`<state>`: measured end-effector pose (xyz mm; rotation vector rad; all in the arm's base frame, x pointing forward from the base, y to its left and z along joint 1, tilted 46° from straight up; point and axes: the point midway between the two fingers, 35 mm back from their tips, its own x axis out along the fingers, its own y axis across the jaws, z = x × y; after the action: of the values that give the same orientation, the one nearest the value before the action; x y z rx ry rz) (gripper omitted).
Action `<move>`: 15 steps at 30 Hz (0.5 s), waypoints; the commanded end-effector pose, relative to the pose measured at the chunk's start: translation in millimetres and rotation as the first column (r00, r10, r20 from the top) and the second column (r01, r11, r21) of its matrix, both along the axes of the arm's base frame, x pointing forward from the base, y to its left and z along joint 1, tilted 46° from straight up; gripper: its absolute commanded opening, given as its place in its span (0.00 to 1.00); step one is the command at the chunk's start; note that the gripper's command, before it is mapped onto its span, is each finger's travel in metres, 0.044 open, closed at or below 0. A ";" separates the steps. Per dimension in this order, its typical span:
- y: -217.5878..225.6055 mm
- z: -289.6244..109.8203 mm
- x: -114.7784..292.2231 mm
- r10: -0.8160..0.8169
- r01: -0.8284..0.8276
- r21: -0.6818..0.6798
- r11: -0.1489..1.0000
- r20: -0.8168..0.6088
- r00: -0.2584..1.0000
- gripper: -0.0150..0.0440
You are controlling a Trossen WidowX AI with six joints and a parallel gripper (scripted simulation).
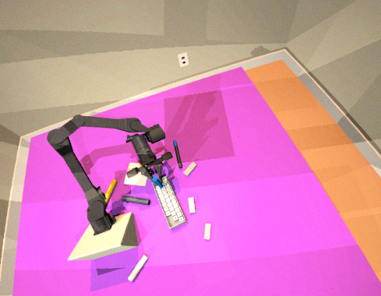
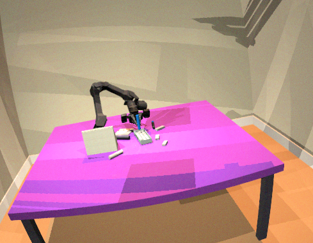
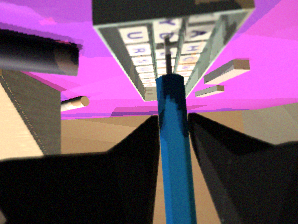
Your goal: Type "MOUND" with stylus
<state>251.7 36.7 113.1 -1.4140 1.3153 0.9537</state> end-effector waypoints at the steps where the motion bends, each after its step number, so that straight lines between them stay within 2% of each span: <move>1: 0.0 -0.2 0.7 -0.004 0.004 -0.002 1.000 0.004 1.000 0.39; 7: -2.0 1.8 0.6 -0.004 0.004 -0.002 1.000 0.004 1.000 0.39; 15: -26.1 25.1 -3.3 -0.004 0.004 -0.004 1.000 0.004 1.000 0.39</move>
<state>249.8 17.8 130.5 -1.4129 1.3196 0.9477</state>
